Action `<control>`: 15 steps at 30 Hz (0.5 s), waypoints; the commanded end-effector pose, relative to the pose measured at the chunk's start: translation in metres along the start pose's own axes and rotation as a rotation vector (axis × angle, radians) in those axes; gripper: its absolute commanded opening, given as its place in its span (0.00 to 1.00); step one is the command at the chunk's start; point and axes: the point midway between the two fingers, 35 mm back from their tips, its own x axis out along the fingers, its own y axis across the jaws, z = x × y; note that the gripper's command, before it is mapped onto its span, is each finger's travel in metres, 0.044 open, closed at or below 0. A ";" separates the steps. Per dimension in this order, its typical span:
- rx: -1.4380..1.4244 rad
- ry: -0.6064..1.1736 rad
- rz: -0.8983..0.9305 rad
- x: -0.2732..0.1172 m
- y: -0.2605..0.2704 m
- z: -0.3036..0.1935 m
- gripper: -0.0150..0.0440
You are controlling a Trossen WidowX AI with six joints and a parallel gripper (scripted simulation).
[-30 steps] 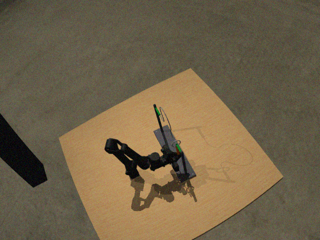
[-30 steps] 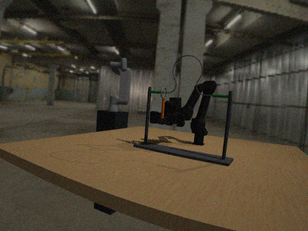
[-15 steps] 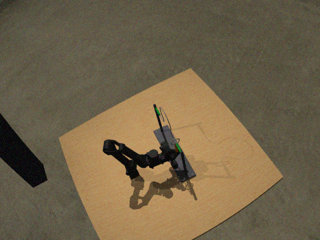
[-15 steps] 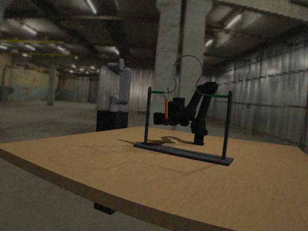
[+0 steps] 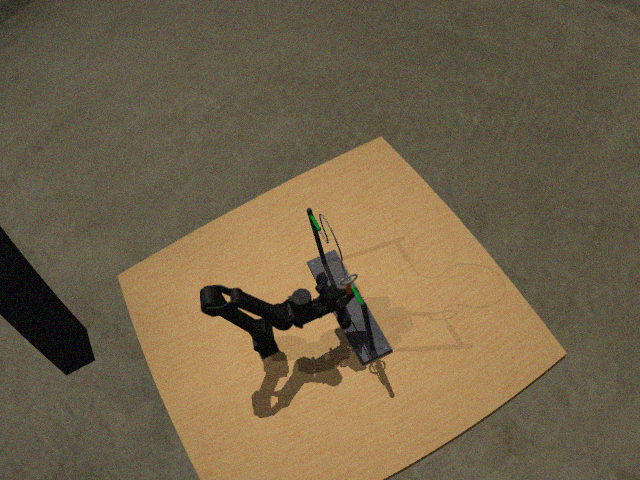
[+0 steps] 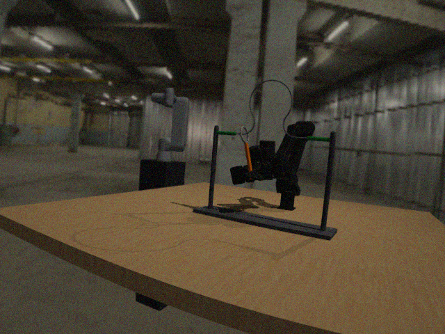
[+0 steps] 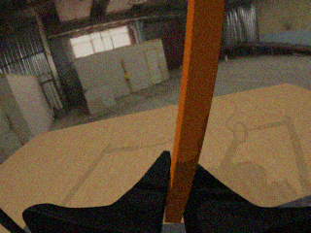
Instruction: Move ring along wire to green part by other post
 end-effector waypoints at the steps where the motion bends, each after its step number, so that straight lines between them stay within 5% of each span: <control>1: 0.081 -0.014 0.010 -0.001 0.015 0.003 0.00; 15: 0.363 0.040 0.060 -0.008 0.063 0.014 0.00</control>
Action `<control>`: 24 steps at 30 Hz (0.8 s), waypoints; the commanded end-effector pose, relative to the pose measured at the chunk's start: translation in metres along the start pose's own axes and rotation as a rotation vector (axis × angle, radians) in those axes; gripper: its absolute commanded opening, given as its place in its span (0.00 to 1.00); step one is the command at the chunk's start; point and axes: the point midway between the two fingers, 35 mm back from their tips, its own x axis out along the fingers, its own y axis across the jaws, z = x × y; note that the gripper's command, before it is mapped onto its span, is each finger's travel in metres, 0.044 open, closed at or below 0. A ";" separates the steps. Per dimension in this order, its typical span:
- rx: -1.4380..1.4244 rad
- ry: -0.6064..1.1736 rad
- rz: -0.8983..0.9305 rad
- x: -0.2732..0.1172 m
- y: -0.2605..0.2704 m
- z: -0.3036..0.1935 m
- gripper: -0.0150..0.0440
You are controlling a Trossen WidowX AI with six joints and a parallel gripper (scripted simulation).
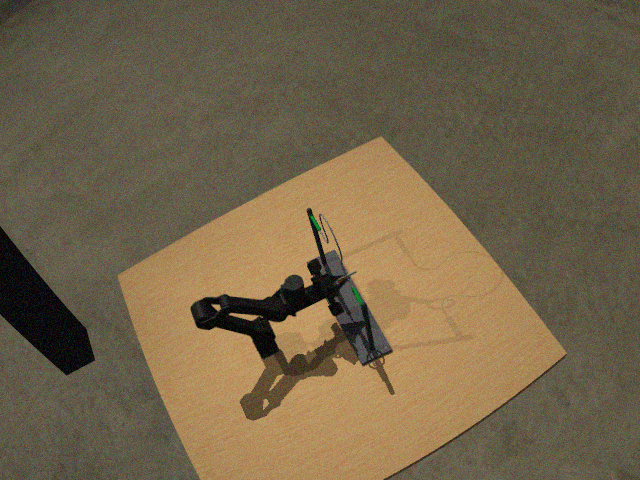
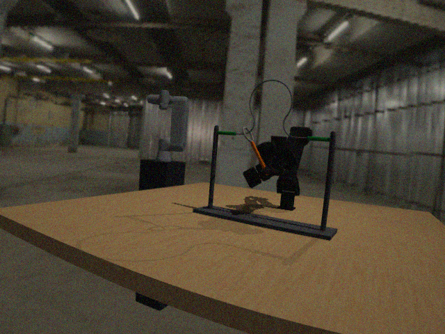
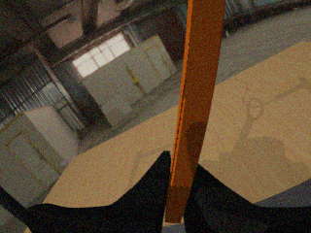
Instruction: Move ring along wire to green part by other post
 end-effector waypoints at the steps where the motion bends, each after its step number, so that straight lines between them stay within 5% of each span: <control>1: 0.083 0.021 0.022 -0.006 0.017 0.006 0.00; 24: 0.464 0.272 0.149 -0.043 0.078 0.026 0.00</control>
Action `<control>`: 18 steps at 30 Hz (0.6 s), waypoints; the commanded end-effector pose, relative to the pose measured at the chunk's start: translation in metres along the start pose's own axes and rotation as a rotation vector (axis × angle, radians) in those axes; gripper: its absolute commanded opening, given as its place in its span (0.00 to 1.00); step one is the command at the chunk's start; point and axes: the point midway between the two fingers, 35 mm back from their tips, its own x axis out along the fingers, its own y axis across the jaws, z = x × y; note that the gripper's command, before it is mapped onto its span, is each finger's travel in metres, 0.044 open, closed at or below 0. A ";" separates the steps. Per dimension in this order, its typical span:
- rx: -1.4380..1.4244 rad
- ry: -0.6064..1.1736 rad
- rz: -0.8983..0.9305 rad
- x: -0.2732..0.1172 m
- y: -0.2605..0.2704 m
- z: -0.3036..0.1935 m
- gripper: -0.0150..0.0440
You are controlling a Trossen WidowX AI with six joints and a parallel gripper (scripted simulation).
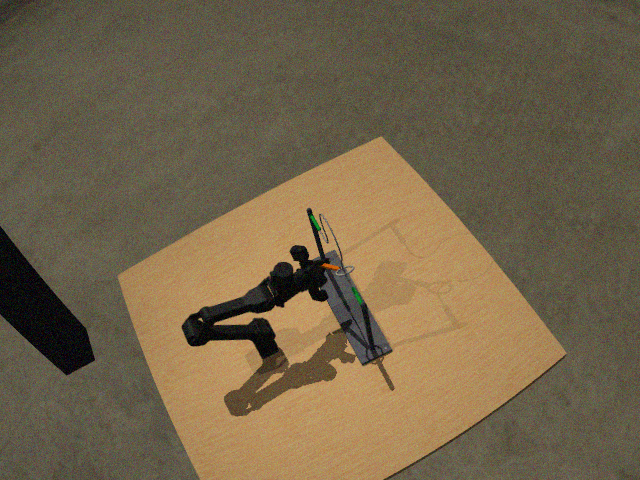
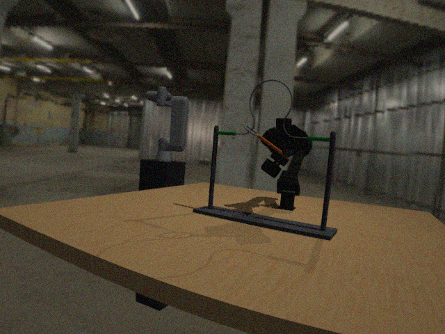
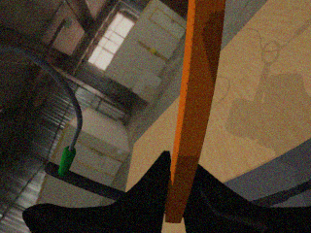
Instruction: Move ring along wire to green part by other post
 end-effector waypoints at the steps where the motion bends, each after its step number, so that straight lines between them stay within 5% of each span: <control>1: 0.059 0.038 0.040 -0.008 0.016 0.002 0.00; 18: 0.248 0.177 0.144 -0.029 0.047 0.007 0.00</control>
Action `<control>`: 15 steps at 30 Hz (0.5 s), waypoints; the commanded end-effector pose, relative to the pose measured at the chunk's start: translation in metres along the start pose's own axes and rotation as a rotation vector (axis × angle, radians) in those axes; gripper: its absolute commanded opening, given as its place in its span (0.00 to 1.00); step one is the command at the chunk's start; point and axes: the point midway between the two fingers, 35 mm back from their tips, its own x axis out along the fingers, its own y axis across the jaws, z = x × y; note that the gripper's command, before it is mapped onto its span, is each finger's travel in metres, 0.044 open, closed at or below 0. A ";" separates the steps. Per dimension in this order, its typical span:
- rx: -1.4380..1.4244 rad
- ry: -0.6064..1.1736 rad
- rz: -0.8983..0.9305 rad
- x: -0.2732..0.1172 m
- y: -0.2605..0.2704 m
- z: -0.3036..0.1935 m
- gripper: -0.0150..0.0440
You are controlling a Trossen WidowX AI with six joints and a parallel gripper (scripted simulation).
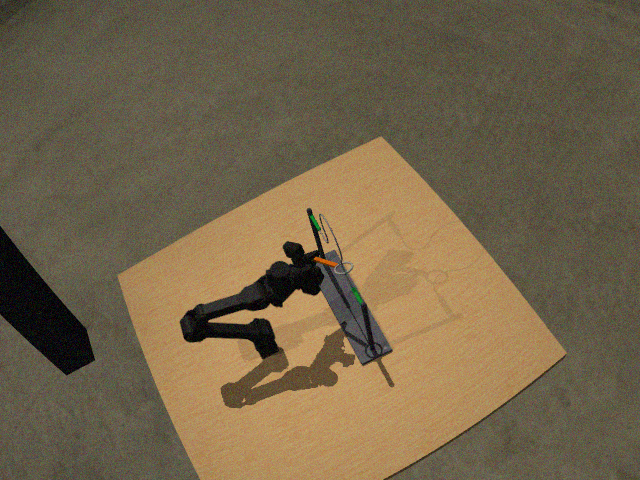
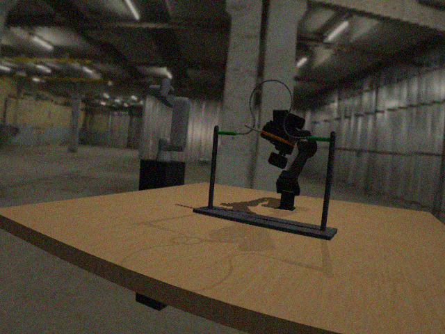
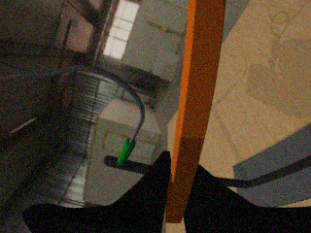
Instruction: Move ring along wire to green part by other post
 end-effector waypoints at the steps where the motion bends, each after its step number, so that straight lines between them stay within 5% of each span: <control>1: 0.044 0.031 0.040 -0.006 0.013 0.000 0.00; 15: 0.193 0.030 0.137 -0.008 0.040 0.003 0.00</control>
